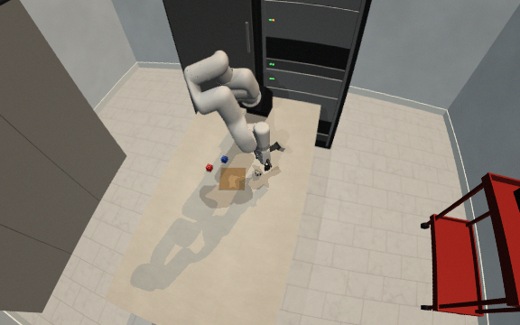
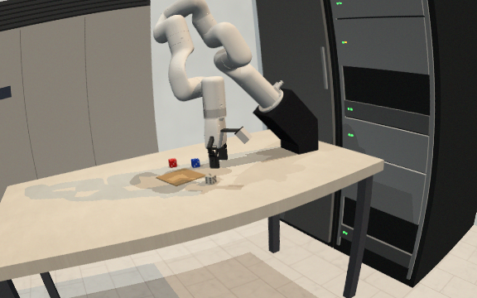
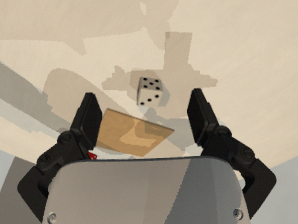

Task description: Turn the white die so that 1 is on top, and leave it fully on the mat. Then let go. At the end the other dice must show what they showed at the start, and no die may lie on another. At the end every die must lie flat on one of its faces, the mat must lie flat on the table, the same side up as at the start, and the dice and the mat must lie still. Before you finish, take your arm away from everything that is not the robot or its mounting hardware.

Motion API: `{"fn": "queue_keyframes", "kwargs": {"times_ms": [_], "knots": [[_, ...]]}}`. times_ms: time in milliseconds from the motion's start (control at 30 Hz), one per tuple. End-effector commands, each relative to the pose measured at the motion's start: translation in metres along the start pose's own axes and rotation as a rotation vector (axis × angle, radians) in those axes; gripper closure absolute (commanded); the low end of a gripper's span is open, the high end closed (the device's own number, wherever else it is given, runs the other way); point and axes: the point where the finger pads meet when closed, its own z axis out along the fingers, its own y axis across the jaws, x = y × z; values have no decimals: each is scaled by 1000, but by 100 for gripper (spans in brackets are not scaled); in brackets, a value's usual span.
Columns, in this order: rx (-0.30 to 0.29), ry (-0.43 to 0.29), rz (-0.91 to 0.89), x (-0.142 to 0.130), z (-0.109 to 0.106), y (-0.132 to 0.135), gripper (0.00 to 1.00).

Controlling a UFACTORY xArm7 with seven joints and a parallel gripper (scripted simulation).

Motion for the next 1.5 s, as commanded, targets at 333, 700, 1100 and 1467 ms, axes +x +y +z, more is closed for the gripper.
{"fn": "queue_keyframes", "kwargs": {"times_ms": [333,700,1100,1467], "knots": [[1,0,-1,0,-28,1,0],[1,0,-1,0,-63,1,0],[1,0,-1,0,-82,1,0],[1,0,-1,0,-82,1,0]]}}
